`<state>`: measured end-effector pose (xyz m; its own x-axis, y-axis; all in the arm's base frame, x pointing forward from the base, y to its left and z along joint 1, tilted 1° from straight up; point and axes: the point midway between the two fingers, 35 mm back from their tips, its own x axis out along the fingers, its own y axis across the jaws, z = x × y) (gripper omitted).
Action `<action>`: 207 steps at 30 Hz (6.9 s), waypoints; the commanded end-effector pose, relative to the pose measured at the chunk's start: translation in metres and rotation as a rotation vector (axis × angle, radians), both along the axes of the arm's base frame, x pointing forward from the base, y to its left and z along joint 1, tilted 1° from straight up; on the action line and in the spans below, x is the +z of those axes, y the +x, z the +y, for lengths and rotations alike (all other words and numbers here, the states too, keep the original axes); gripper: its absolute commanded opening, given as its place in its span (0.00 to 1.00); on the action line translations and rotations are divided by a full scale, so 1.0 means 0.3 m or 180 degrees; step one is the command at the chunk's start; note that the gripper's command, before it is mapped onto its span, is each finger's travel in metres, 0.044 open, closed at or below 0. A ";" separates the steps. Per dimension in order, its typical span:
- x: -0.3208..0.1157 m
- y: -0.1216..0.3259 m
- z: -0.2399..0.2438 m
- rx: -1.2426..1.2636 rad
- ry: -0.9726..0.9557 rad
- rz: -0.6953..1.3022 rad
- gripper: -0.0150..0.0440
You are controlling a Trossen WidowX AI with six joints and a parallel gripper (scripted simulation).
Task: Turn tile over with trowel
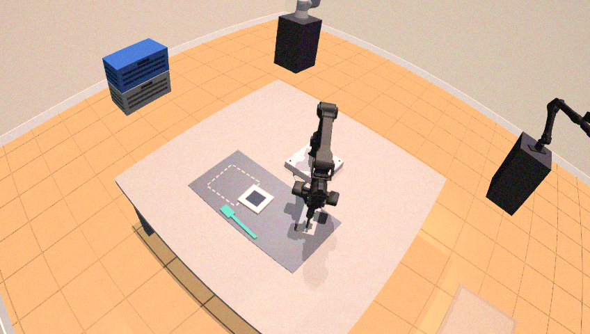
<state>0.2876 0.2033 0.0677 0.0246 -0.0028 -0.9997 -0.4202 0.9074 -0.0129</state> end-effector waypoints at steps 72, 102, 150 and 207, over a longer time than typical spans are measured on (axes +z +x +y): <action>0.000 0.002 0.003 0.0070 0.0000 -0.0001 0.47; 0.000 0.002 0.003 -0.1668 0.0043 -0.0006 0.47; -0.001 0.002 0.003 -0.3749 0.0094 -0.0011 0.71; -0.001 0.003 0.002 -0.3675 0.0092 -0.0011 0.47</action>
